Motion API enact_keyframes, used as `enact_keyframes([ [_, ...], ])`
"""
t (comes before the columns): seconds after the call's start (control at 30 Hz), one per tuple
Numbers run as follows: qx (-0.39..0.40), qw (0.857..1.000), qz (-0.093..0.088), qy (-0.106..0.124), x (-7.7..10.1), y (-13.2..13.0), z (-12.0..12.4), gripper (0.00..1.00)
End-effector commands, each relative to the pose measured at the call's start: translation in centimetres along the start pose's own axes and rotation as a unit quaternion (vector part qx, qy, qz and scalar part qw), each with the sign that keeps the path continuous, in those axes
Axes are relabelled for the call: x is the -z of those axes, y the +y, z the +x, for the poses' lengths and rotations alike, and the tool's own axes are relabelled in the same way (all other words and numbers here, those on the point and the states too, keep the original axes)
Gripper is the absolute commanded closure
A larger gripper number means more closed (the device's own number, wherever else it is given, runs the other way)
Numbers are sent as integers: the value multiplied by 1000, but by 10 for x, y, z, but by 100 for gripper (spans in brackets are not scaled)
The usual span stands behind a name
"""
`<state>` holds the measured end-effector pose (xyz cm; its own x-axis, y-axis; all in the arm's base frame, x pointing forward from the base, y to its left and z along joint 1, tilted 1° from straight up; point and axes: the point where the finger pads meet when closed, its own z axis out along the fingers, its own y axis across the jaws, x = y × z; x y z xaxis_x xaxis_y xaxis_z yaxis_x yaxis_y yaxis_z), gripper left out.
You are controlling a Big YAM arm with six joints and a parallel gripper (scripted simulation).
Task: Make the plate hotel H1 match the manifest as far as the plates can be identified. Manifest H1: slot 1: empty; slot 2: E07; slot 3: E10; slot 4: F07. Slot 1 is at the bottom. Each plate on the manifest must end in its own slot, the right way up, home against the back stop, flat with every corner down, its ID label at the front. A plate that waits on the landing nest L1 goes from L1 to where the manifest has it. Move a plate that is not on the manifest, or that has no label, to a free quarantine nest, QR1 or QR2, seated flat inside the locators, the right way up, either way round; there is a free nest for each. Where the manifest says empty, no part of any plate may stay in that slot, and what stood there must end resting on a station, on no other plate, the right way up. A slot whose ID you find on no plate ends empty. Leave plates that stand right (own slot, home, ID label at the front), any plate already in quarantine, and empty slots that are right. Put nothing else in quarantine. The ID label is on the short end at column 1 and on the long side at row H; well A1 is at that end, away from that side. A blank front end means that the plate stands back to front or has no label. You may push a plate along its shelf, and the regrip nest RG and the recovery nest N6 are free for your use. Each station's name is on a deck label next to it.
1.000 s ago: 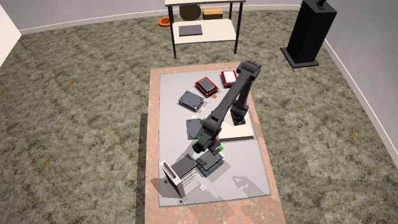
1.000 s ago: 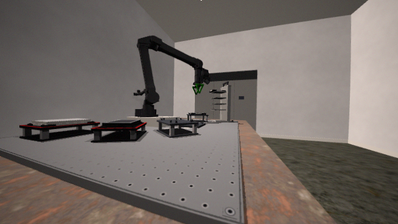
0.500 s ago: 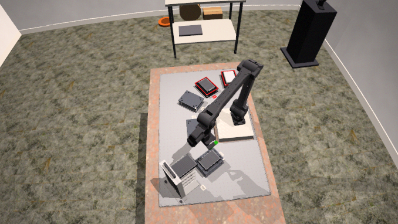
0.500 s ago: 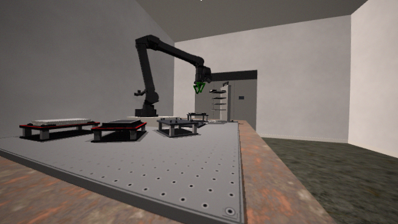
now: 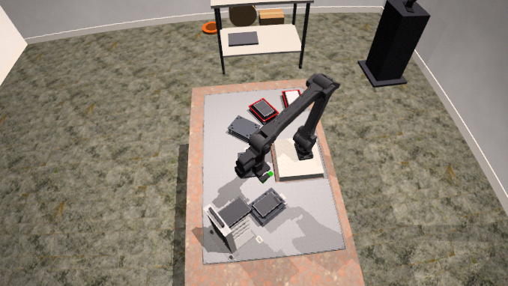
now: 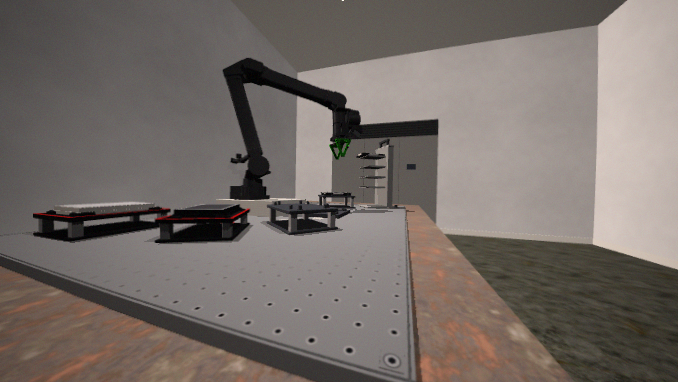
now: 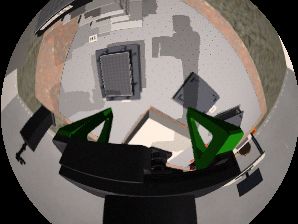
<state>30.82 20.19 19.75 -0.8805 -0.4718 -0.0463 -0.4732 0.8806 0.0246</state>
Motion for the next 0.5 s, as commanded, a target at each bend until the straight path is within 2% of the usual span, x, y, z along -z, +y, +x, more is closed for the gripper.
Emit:
enact_keyframes([
  [0.0,9,999,-1,-51,16,-11,-4,0],
  [0.4,10,989,0,-151,17,-49,6,0],
  [0.47,10,989,0,-151,17,-49,6,0],
])
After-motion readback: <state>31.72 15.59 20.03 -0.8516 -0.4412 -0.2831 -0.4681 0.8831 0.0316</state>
